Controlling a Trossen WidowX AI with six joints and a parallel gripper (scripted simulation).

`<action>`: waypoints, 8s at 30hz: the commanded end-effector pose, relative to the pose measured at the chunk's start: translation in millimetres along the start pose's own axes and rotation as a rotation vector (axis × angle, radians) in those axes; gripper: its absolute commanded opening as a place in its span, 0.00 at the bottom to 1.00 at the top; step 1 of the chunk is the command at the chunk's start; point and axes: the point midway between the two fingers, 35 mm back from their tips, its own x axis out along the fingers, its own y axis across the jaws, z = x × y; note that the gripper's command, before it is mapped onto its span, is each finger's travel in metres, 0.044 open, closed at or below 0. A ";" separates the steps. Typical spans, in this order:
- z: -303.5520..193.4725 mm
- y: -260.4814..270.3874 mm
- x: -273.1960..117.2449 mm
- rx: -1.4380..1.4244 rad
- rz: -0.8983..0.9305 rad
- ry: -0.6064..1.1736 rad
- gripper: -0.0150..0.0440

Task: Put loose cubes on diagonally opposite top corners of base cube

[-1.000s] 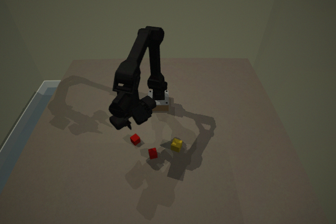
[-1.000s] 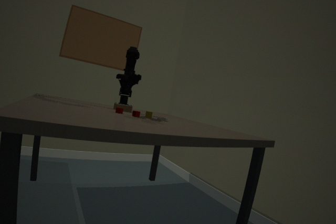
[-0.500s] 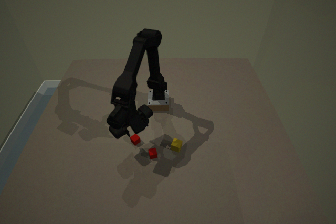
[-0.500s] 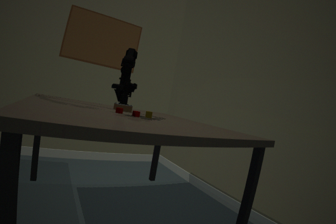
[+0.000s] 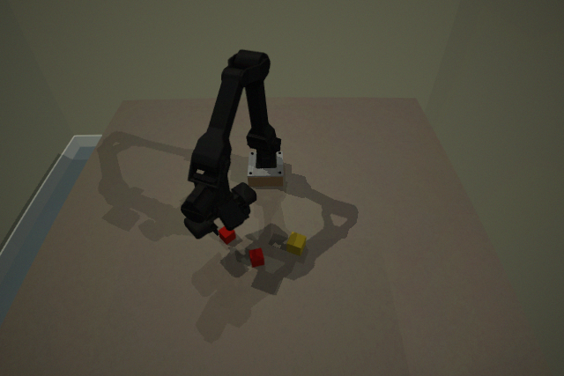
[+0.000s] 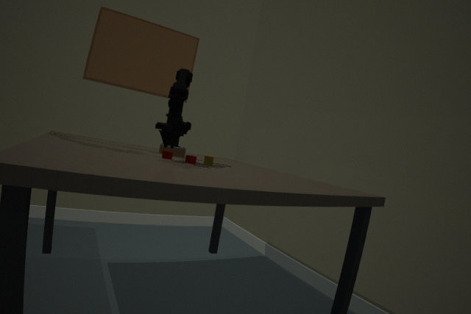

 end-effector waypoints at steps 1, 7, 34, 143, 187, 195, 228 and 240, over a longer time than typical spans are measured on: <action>-1.8 1.6 8.5 -0.003 0.004 0.009 0.70; -1.9 1.7 18.3 -0.003 0.005 0.009 0.70; -0.5 -1.3 12.7 -0.003 0.004 0.008 0.43; 172.2 112.0 -41.4 0.362 0.018 -0.006 0.43; 172.2 111.7 -14.4 0.362 0.018 -0.006 0.43; 172.2 111.7 -14.4 0.362 0.018 -0.006 0.60; 172.4 111.8 -45.0 0.364 0.022 -0.007 0.60; 156.7 81.0 -52.9 0.871 0.020 0.003 0.70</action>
